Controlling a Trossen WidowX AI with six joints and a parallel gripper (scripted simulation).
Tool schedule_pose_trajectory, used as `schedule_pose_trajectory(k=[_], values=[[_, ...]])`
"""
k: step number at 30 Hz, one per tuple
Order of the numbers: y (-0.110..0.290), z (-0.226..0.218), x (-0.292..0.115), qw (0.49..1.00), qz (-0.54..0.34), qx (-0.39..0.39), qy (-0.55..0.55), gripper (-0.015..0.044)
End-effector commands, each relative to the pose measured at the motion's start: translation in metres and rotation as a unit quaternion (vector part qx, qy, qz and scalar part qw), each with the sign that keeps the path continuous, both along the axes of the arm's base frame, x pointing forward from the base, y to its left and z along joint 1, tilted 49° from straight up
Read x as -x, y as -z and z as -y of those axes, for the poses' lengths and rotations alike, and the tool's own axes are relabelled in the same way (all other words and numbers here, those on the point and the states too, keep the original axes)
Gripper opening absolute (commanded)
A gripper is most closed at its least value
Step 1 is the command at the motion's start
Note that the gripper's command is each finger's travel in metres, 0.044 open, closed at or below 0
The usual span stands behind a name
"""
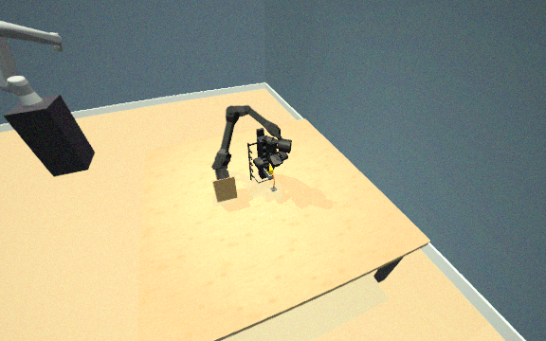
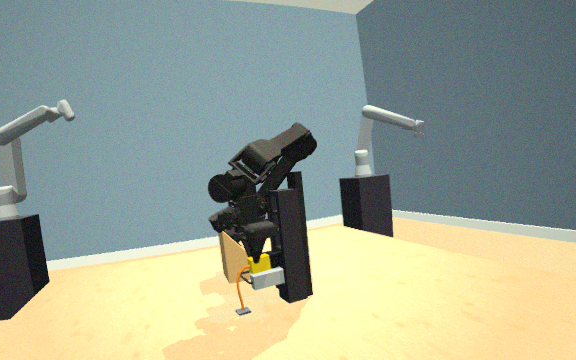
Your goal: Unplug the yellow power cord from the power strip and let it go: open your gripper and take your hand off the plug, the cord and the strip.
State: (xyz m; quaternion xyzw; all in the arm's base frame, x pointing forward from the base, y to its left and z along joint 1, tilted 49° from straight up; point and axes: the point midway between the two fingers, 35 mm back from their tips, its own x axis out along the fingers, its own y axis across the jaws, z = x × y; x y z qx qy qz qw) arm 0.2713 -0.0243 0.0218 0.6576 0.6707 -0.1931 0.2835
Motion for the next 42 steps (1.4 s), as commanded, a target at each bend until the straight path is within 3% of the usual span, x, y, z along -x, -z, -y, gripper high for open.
schedule_pose_trajectory(k=[1, 24, 25, 30, 42], values=[[0.012, 0.018, -0.005, 1.000, 0.004, 0.021, 0.003, 0.0000], [0.036, 0.047, -0.008, 1.000, 0.004, 0.021, 0.004, 0.0000], [0.028, 0.026, -0.006, 1.000, 0.002, 0.012, -0.011, 0.0026], [0.028, 0.026, -0.006, 1.000, 0.002, 0.012, -0.011, 0.0157], [0.022, 0.035, -0.005, 1.000, 0.003, 0.017, 0.002, 0.0160]])
